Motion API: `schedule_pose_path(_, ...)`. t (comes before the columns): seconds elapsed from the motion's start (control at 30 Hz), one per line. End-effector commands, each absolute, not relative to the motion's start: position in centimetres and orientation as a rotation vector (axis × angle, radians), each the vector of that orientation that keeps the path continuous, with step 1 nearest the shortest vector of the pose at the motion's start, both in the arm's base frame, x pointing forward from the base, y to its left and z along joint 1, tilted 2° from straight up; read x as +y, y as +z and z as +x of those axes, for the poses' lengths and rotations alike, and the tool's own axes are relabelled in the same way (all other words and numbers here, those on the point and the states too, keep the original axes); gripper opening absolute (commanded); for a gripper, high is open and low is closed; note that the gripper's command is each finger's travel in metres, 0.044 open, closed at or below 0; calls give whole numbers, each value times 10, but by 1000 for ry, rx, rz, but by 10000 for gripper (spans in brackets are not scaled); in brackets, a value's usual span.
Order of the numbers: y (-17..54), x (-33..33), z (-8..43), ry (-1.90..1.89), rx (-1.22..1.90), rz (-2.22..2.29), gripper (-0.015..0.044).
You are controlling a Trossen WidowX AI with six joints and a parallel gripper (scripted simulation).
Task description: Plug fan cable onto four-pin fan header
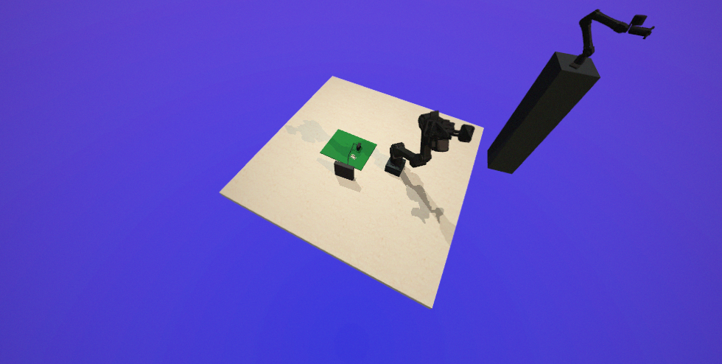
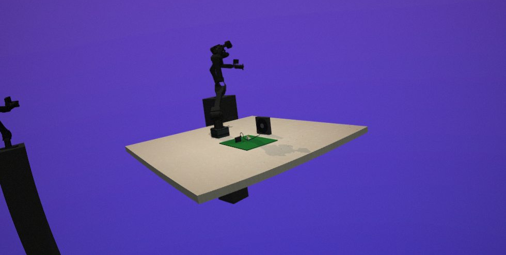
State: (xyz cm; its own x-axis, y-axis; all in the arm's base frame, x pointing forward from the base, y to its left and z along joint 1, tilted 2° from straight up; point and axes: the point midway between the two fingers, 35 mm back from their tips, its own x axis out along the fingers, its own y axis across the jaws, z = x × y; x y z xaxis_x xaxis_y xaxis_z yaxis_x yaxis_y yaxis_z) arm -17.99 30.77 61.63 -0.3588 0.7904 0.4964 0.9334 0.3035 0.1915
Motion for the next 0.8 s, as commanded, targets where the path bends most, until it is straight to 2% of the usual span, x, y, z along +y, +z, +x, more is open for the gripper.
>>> schedule_pose_path(0.0,616,308,-180,-654,-2267,-1558,426)
schedule_pose_path(0.17,621,300,-177,-667,-2250,-1552,440)
schedule_pose_path(0.47,684,203,-137,-843,-1972,-1386,440)
schedule_pose_path(0.77,730,84,-64,-974,-1562,-1184,440)
